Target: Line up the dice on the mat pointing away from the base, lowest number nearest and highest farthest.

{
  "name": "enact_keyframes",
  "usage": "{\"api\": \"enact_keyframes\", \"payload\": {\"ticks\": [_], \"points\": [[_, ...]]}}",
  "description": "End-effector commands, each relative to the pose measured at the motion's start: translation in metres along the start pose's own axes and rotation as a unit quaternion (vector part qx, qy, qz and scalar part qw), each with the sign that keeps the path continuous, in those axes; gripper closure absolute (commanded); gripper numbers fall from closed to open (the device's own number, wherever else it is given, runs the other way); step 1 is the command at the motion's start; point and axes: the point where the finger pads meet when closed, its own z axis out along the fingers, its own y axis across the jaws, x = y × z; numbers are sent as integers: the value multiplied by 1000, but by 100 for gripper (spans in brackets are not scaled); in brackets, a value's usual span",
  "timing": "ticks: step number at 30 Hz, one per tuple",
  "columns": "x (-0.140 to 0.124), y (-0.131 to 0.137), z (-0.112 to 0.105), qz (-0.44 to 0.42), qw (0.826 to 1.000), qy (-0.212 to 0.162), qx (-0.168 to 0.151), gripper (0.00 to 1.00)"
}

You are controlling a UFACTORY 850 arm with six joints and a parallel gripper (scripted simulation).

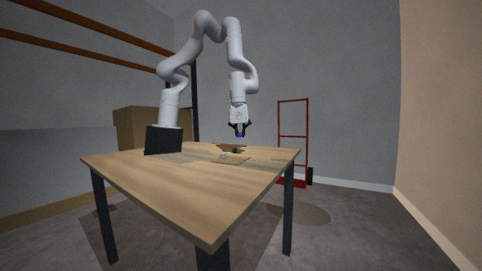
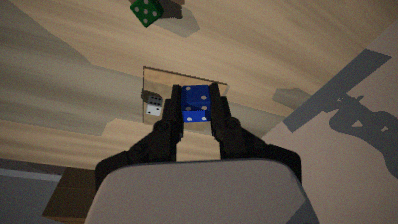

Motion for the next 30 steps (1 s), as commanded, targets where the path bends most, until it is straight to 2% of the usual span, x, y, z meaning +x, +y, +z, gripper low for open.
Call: {"api": "enact_keyframes", "payload": {"ticks": [1,13,18,21,22,26,28,30], "points": [[0,1,-3,1,1000,-1,13,79],[-1,1,-3,-4,1000,-1,13,79],[-13,-1,-4,-70,997,-1,13,79],[-28,-4,-5,-149,989,0,14,79],[-28,-4,-5,-150,989,0,14,79],[-47,-8,-6,-250,968,2,14,79],[-47,-8,-6,-250,968,2,14,79],[-60,-12,-7,-320,947,3,14,79]]}}
